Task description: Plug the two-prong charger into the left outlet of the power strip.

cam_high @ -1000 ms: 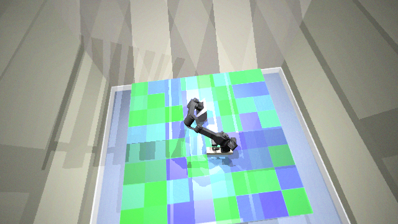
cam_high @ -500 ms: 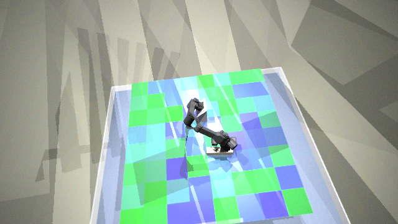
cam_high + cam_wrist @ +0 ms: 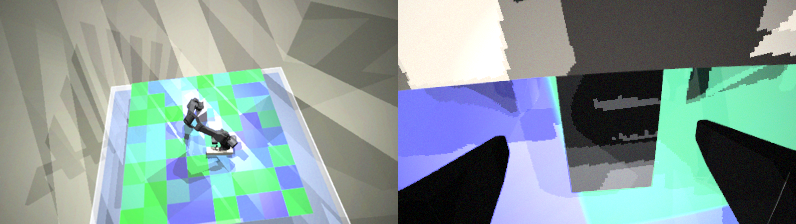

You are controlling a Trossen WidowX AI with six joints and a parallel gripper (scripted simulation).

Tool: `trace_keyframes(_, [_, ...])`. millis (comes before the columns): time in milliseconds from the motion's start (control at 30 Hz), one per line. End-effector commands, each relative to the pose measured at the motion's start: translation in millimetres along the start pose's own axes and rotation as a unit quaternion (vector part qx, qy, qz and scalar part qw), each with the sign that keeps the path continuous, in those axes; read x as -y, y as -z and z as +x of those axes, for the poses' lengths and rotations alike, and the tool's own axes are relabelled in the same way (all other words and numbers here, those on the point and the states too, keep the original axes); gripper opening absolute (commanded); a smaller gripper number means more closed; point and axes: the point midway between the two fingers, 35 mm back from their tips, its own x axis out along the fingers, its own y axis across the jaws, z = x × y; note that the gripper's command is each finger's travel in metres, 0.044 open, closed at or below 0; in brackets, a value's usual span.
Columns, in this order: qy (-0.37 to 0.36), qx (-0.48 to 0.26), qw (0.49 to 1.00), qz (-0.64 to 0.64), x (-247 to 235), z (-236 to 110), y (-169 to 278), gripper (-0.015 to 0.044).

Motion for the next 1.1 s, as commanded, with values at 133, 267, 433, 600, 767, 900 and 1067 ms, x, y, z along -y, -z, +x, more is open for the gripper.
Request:
trace_keyframes(133, [-0.001, -0.003, 1.000, 0.002, 0, 2, 12, 0.0440])
trace_keyframes(267, [-0.001, -0.003, 1.000, 0.002, -1, 2, 17, 0.0440])
trace_keyframes(433, [-0.001, -0.004, 1.000, 0.001, -1, 2, 24, 0.0440])
trace_keyframes(600, [-0.001, -0.004, 1.000, 0.001, -1, 3, 30, 0.0440])
trace_keyframes(767, [-0.001, -0.004, 1.000, 0.001, -1, 3, 37, 0.0440])
trace_keyframes(900, [-0.001, -0.004, 1.000, 0.001, 0, 3, 42, 0.0440])
trace_keyframes(1067, [-0.001, -0.004, 1.000, 0.001, 0, 4, 49, 0.0440])
